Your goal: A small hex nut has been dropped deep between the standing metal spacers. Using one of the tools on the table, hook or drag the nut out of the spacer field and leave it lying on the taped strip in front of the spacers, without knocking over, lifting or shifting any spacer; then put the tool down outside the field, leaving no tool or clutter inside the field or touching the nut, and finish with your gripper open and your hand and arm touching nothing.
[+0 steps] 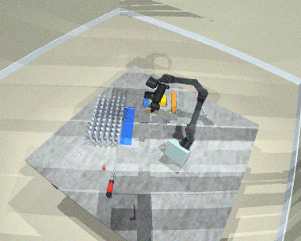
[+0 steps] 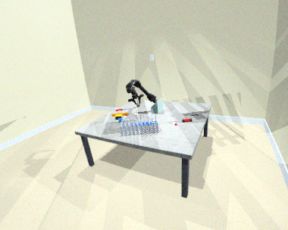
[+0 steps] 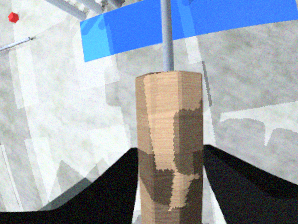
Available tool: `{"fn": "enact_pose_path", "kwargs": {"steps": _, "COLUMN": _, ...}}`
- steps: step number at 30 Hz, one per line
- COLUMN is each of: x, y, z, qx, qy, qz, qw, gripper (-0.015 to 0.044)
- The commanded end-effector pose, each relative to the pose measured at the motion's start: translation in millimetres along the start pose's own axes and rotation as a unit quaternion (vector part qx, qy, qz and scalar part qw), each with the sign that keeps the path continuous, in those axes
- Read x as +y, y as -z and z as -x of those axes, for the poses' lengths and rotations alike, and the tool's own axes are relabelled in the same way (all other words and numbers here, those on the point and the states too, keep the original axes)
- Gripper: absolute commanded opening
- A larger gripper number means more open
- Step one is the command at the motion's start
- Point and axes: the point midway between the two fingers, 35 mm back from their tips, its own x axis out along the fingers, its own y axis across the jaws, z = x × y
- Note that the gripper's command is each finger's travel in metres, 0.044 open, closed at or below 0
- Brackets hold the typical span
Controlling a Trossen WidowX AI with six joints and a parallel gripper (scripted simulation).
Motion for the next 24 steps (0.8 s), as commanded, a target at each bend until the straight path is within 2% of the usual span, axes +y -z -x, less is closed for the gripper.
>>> {"fn": "enact_pose_path", "kwargs": {"steps": 1, "x": 23.0, "y": -14.1, "z": 0.4, "qx": 0.001, "qy": 0.0, "qz": -0.028, "qw": 1.0, "gripper": 0.0}}
{"fn": "enact_pose_path", "kwargs": {"steps": 7, "x": 57.2, "y": -34.8, "z": -2.4, "qx": -0.017, "qy": 0.005, "qz": -0.022, "qw": 1.0, "gripper": 0.0}}
{"fn": "enact_pose_path", "kwargs": {"steps": 14, "x": 82.1, "y": -45.6, "z": -5.6, "qx": -0.011, "qy": 0.009, "qz": -0.055, "qw": 0.998, "gripper": 0.0}}
{"fn": "enact_pose_path", "kwargs": {"steps": 24, "x": 146.5, "y": -60.8, "z": -19.7, "qx": -0.003, "qy": 0.024, "qz": -0.115, "qw": 0.993, "gripper": 0.0}}
